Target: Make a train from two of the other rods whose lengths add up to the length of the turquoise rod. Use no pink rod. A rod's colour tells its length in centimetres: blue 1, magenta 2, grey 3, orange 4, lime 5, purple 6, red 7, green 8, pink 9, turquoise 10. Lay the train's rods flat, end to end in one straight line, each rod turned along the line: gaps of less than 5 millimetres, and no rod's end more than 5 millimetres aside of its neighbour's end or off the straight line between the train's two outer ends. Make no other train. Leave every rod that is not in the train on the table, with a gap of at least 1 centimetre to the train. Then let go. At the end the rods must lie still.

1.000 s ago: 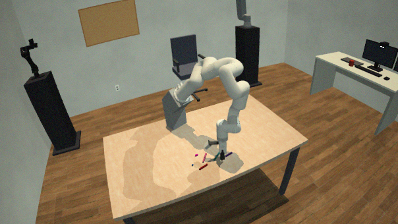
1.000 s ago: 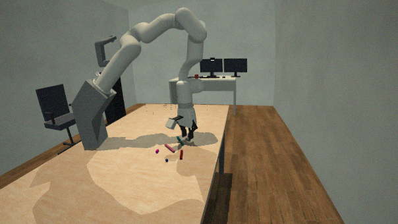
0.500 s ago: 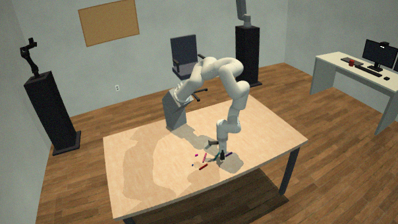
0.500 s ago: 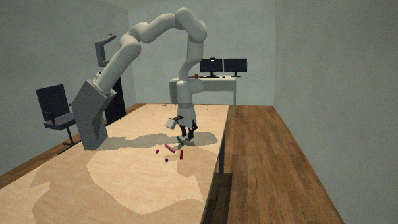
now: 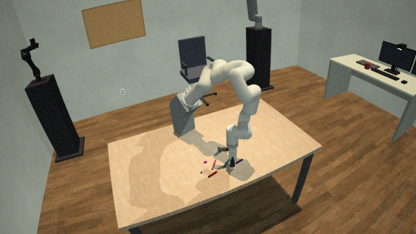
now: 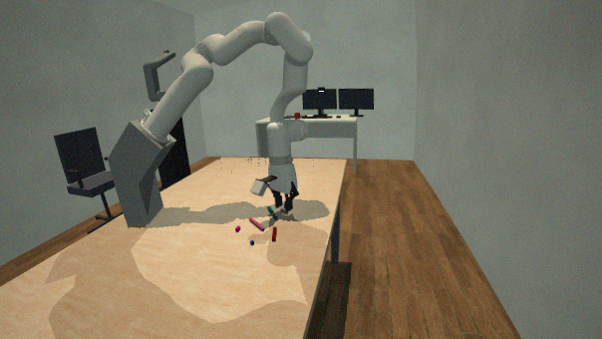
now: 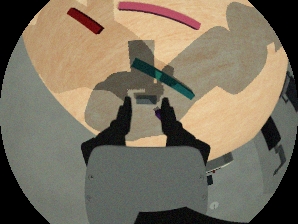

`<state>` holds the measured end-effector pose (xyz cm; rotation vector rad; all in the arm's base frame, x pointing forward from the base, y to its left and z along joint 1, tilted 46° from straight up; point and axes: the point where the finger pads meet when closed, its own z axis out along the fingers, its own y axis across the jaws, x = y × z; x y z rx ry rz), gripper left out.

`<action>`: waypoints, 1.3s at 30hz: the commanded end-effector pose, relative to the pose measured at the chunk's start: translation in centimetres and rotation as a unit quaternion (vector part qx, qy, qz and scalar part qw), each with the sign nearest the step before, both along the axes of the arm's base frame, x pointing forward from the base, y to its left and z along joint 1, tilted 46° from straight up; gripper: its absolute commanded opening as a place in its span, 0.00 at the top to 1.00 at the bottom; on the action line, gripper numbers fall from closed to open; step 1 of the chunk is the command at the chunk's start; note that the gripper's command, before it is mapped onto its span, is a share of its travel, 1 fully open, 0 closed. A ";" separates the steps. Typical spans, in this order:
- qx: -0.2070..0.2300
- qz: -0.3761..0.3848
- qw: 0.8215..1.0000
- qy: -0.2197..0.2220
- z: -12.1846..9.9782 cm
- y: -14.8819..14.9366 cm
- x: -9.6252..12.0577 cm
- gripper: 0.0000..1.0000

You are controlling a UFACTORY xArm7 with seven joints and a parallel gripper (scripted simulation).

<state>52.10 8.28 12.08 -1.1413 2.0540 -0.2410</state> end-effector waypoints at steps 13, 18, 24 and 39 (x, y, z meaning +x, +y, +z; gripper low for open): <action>0.000 0.000 1.000 0.000 -0.6 0.2 0.7 0.53; 0.000 0.000 1.000 0.000 -0.8 0.2 0.9 0.53; 0.000 0.000 1.000 0.000 -0.9 0.2 0.9 0.53; 0.000 0.000 1.000 0.000 -0.9 0.2 0.9 0.53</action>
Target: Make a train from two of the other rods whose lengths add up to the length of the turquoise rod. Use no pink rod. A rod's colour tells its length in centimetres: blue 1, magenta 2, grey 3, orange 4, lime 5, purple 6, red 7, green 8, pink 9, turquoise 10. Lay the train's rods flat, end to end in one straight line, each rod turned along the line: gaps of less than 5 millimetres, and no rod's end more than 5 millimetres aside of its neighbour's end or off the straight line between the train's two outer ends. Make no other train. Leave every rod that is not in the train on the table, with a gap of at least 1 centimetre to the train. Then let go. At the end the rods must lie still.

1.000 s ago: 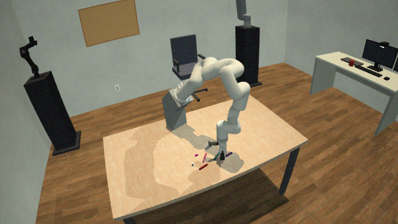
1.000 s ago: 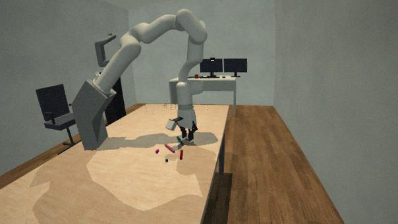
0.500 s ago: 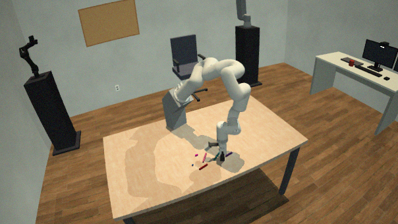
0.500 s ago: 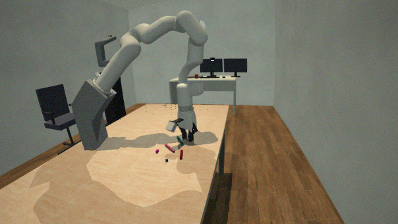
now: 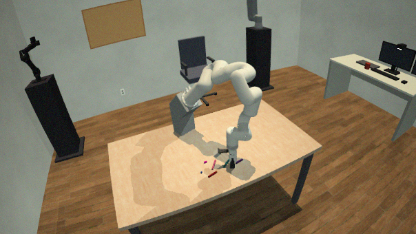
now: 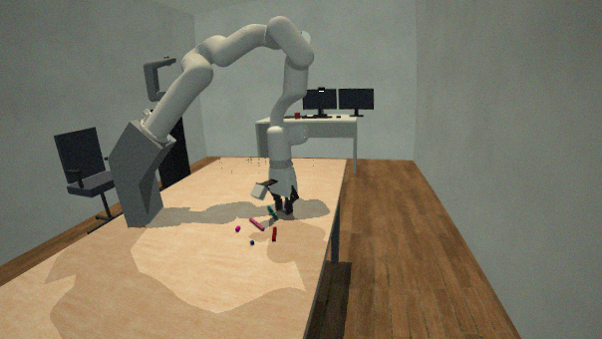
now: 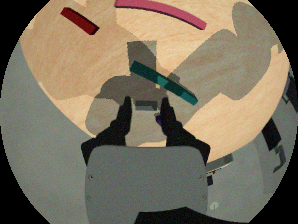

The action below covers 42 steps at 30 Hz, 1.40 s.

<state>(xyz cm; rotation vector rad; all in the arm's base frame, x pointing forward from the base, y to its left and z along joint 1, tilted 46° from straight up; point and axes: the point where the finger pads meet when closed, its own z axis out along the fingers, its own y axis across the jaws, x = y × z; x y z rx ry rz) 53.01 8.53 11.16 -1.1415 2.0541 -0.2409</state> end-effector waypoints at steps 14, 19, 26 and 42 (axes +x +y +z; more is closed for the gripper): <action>0.000 0.000 1.000 0.000 0.1 0.0 0.0 0.53; 0.000 0.000 1.000 0.000 0.1 0.0 0.0 0.53; 0.000 0.000 1.000 0.000 0.1 0.0 0.0 0.73; 0.000 0.000 1.000 0.000 0.1 0.0 0.0 0.73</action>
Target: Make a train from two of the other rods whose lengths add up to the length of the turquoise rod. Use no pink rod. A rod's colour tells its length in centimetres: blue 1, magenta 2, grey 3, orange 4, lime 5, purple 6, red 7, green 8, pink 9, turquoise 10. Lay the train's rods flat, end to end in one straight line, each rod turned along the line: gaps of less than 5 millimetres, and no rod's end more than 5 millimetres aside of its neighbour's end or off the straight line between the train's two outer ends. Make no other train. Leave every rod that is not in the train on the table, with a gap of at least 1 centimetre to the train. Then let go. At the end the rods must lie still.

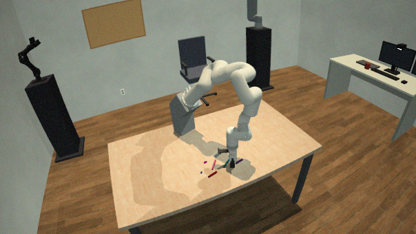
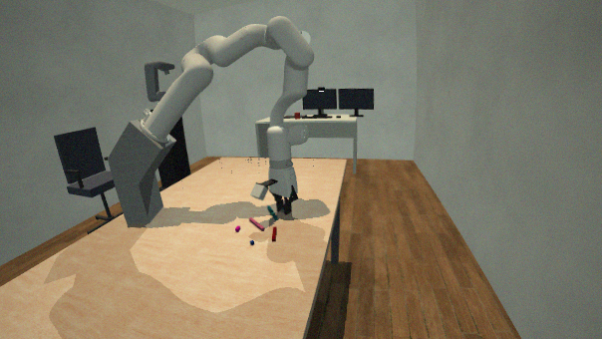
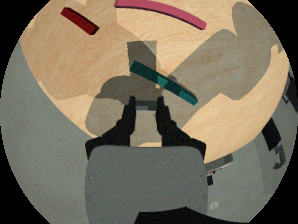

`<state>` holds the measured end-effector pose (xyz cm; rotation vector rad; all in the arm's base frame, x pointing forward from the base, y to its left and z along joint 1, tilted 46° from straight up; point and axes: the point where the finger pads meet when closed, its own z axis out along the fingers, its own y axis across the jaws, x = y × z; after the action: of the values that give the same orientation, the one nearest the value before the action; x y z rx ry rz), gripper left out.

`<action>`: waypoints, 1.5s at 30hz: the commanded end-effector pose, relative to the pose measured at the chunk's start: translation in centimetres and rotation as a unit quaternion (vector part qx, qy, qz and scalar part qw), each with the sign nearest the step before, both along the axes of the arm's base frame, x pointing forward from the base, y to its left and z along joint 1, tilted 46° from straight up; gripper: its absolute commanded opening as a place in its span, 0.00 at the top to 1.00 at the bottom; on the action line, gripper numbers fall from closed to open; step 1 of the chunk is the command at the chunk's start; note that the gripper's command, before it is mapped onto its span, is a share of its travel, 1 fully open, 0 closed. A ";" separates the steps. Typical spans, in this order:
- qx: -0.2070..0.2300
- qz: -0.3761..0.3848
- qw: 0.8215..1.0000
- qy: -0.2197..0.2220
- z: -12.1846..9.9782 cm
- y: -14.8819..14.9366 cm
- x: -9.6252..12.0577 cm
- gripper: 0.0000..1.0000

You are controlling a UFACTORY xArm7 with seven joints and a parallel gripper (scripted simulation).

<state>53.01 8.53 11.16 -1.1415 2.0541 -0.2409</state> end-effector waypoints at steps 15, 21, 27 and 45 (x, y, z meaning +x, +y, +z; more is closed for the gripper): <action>0.000 0.000 1.000 -0.001 0.2 -0.1 -0.1 0.73; 0.000 0.000 1.000 -0.001 2.1 -0.6 -2.0 0.73; 0.000 0.000 1.000 -0.001 4.4 -1.2 -4.4 0.73; 0.000 0.000 1.000 -0.001 7.0 -1.9 -6.9 0.73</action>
<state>46.14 6.65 18.04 -1.1461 2.0571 -0.2318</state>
